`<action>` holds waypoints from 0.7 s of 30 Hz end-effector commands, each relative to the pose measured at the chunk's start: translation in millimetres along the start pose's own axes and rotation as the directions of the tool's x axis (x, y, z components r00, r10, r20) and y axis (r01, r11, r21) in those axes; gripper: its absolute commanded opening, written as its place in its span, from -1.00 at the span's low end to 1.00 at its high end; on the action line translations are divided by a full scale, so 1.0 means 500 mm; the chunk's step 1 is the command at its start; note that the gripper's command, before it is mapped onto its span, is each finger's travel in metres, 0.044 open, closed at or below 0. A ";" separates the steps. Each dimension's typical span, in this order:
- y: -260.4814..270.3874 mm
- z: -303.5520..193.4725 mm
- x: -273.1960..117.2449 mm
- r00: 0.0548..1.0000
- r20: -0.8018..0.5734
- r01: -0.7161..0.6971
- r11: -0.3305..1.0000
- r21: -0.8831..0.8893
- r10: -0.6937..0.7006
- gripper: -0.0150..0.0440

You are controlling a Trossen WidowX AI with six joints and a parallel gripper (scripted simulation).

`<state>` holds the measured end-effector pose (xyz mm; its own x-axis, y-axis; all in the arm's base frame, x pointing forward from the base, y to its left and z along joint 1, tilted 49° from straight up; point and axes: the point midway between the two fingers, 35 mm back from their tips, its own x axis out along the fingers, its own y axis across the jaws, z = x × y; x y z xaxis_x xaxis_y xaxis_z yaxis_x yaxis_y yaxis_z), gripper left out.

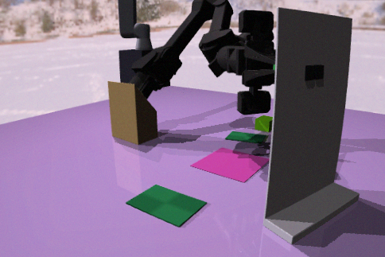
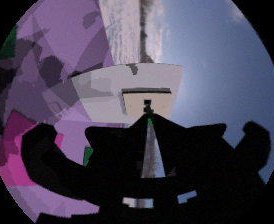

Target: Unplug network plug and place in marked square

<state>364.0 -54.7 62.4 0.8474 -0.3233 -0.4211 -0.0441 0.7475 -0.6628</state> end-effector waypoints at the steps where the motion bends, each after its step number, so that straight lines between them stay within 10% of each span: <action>1: 0.002 -0.004 -0.005 1.000 -0.006 -0.001 1.000 0.002 0.001 -0.49; 21: -0.059 -0.018 -0.022 1.000 -0.005 -0.002 1.000 0.000 0.002 -0.49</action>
<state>354.1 -71.2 75.6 0.8444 -0.3273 -0.4241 -0.0413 0.7495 -0.6607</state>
